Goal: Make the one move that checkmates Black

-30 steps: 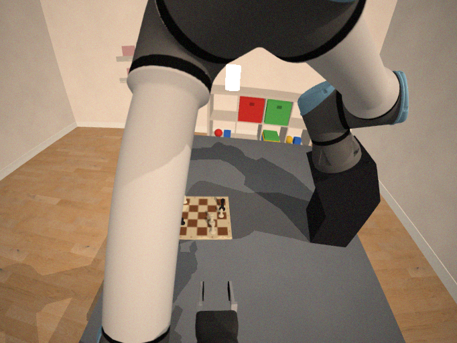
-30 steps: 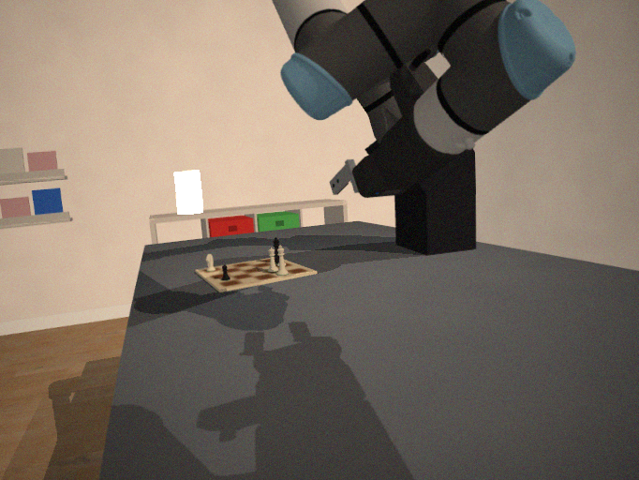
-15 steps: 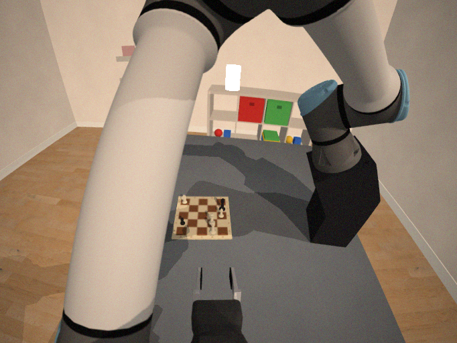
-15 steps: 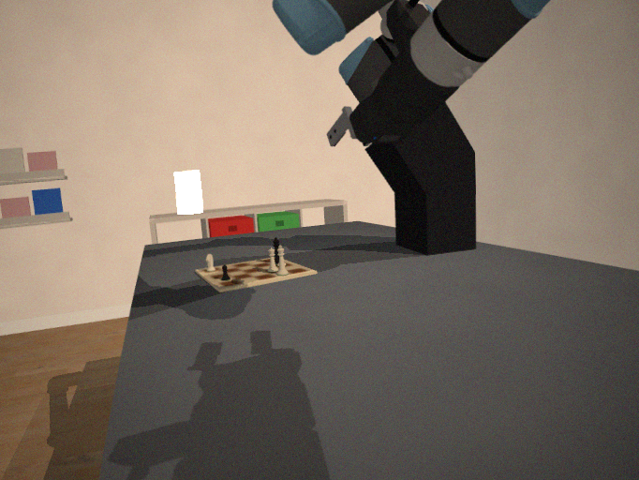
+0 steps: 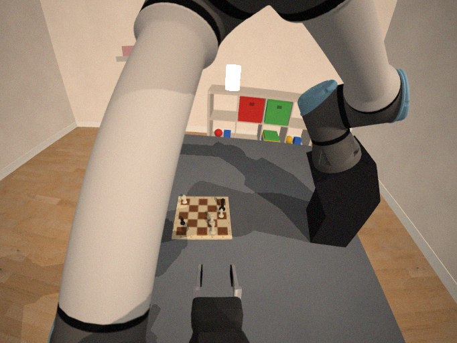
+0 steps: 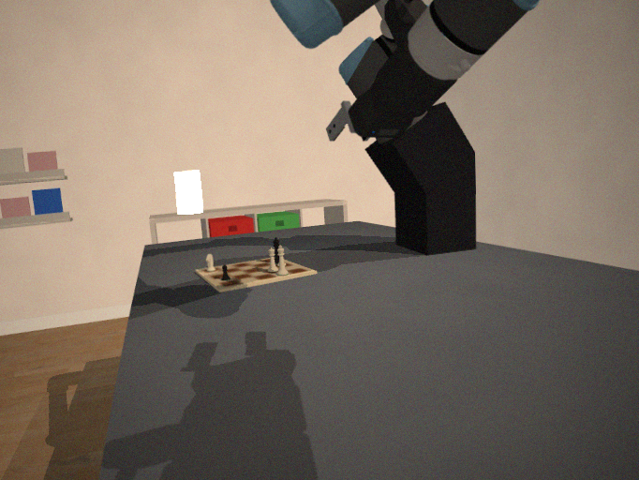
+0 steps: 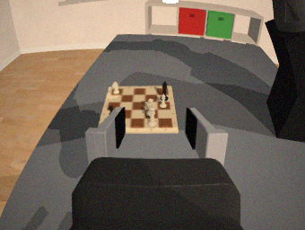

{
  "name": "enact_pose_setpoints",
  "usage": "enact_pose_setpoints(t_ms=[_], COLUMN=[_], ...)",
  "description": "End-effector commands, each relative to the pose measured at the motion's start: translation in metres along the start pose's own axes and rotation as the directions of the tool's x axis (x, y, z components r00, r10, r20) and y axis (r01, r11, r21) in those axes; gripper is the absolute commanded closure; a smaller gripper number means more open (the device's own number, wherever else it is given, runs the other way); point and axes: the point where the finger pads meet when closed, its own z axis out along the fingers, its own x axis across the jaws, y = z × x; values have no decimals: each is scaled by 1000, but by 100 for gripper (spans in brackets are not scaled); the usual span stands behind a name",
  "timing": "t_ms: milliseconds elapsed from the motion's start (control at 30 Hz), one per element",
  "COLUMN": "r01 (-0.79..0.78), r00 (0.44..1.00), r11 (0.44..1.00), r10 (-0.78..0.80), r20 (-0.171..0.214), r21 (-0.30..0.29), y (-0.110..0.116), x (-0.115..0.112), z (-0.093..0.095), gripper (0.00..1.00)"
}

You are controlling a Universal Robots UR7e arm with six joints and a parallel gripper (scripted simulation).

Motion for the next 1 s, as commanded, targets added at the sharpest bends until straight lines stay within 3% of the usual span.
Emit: enact_pose_setpoints(t_ms=[0,67,200,367,567,633,967], r01=[-9,-9,-22,-50,-107,-107,-284], r00=[999,999,996,981,934,934,763], r11=[1000,1000,1000,999,993,993,953], r10=[9,9,22,46,87,87,154], r20=[-38,-38,-91,-189,-346,-346,-627], r21=[-2,-2,-6,-16,-40,-40,-110], y=[-1,-1,-1,0,2,2,9], x=[0,0,1,3,8,8,21], z=[11,11,25,50,90,90,165], gripper=[0,0,0,0,0,0,0])
